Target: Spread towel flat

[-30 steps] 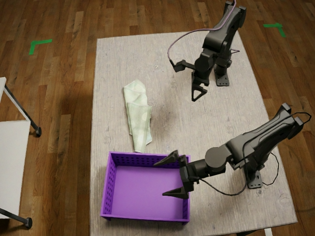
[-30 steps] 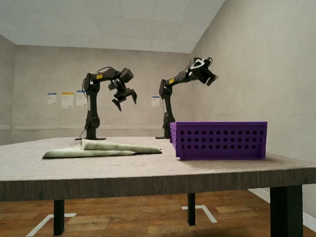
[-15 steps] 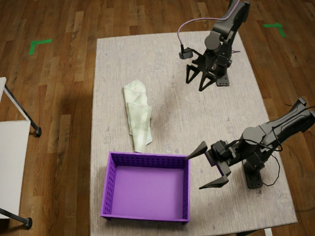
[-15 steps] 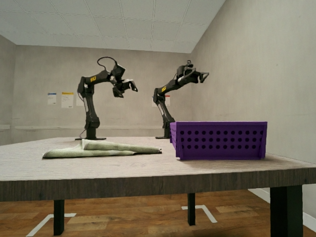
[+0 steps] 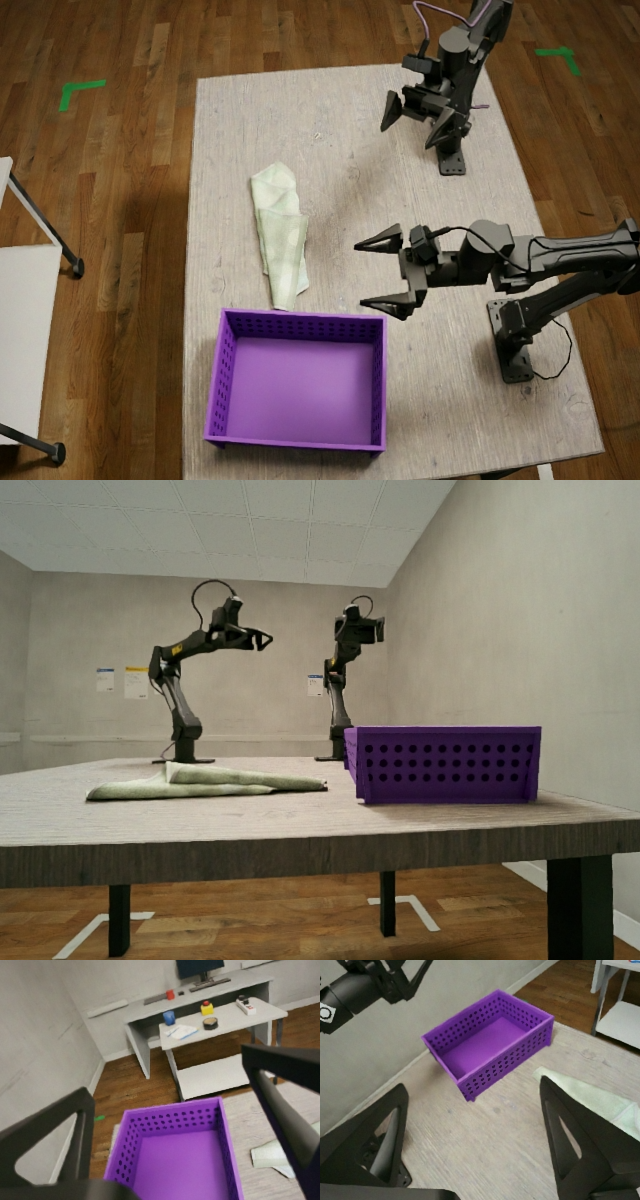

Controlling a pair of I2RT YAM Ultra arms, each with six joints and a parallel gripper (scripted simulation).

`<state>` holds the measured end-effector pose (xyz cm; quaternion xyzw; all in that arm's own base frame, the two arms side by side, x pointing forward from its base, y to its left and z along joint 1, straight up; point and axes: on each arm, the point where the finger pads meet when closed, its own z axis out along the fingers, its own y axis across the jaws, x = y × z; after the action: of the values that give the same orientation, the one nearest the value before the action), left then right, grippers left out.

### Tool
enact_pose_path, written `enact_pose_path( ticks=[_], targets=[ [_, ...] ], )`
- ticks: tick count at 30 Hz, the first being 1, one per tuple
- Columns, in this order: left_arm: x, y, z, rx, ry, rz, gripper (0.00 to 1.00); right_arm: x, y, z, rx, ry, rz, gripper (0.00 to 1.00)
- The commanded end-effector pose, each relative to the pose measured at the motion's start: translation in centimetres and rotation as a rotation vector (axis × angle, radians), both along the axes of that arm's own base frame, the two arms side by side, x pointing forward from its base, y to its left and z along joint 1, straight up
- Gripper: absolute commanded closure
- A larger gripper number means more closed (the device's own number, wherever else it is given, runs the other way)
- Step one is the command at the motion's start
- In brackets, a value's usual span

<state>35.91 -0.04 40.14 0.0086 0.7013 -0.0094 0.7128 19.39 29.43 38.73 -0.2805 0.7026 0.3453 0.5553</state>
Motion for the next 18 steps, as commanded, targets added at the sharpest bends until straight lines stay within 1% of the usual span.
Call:
enact_pose_path(
  ticks=[1, 2, 3, 5, 6, 7, 9, 10, 11, 12, 13, 14, 15, 16, 17, 18],
  targets=[
    [-0.4, -0.1, 1.8, 0.006, -0.039, 0.024, 0.0, 1.4, -0.9, 1.9, 0.032, -0.233, -0.041, 0.0],
    [-0.4, -0.1, 1.8, 0.006, -0.039, 0.024, 0.0, 1.4, -0.9, 1.9, 0.032, -0.233, -0.041, 0.0],
    [-0.4, 0.1, 1.8, 0.001, -0.039, 0.029, 0.0, 3.1, -1.3, 1.1, 0.006, -0.245, -0.108, 0.0],
    [-0.4, 0.2, 1.8, 0.001, -0.039, 0.03, 0.0, 5.2, -2.5, 0.7, 0.0, -0.237, -0.09, 0.0],
    [-0.4, 0.1, 1.8, 0.001, -0.039, 0.03, 0.0, 6.3, -4.1, 1.0, -0.008, -0.244, -0.207, 0.0],
    [-0.4, 0.1, 1.8, 0.001, -0.039, 0.03, 0.0, 7.6, -5.3, 0.8, -0.02, -0.241, -0.273, 0.0],
    [-0.4, 0.1, 1.8, 0.001, -0.039, 0.03, 0.0, 9.2, -7.1, 1.9, -0.002, -0.255, -0.258, 0.0],
    [-0.4, 0.1, 1.8, 0.001, -0.039, 0.03, 0.0, 9.0, -7.2, 2.9, 0.012, -0.27, -0.26, 0.0],
    [-0.4, 0.1, 1.8, 0.001, -0.039, 0.029, 0.0, 9.5, -9.3, 3.6, 0.016, -0.282, -0.379, 0.0],
    [-0.4, 0.1, 1.8, 0.001, -0.039, 0.029, 0.0, 10.5, -10.6, 3.5, 0.005, -0.279, -0.445, 0.0],
    [-0.4, 0.1, 1.8, 0.001, -0.039, 0.029, 0.0, 11.2, -11.8, 3.7, 0.007, -0.286, -0.428, 0.0],
    [-0.4, 0.1, 1.8, 0.001, -0.039, 0.029, 0.0, 12.2, -12.3, 3.0, -0.008, -0.273, -0.426, 0.0],
    [-0.4, 0.1, 1.8, 0.001, -0.039, 0.029, 0.0, 12.3, -12.2, 2.9, -0.01, -0.271, -0.426, 0.0],
    [-0.1, 0.1, 0.6, 0.001, -0.015, 0.025, 0.0, 12.7, -14.2, 3.3, -0.014, -0.277, -0.543, 0.0],
    [-0.1, 0.1, 0.6, 0.001, -0.015, 0.025, 0.0, 13.5, -15.7, 3.1, -0.026, -0.273, -0.61, 0.0],
    [-0.1, 0.1, 0.6, 0.001, -0.015, 0.025, 0.0, 13.5, -15.7, 3.1, -0.026, -0.273, -0.61, 0.0]
  ],
)
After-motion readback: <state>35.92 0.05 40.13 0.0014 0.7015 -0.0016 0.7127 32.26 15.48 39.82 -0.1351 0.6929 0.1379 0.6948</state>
